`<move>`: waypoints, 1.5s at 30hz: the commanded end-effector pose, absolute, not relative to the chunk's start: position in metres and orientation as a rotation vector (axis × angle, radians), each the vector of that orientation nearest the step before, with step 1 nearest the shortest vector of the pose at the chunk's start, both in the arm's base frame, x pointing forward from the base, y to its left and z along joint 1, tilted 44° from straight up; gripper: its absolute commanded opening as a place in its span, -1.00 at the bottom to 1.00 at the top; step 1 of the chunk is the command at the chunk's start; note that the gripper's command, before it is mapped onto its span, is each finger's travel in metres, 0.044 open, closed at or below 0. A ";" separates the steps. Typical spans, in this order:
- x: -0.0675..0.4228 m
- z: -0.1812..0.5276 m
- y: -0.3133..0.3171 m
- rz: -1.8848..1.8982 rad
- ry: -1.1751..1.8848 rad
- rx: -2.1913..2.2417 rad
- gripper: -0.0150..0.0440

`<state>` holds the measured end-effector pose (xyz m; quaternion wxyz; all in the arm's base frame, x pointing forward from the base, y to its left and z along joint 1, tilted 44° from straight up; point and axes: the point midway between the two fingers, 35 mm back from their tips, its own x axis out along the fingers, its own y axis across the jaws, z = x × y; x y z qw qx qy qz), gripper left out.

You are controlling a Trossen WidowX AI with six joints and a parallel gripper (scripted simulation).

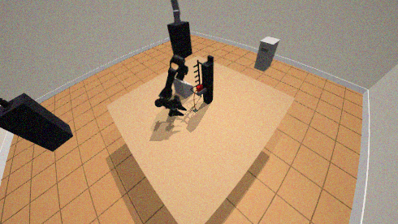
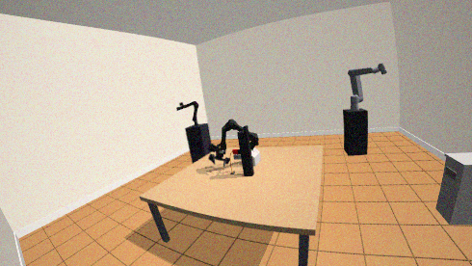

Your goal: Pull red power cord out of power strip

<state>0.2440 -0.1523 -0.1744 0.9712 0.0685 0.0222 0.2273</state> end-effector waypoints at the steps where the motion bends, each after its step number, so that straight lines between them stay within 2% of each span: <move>1: 0.245 -0.174 -0.154 0.459 0.056 0.156 0.78; 9: 0.285 -0.150 -0.190 0.348 0.582 0.895 0.06; 15: 0.295 -0.100 -0.194 0.059 1.022 1.417 0.05; 26: 0.286 -0.042 -0.183 -0.313 1.336 1.727 0.05; 36: 0.260 0.032 -0.161 -0.830 1.586 1.912 0.05; 45: 0.259 0.034 -0.160 -0.848 1.591 1.916 0.05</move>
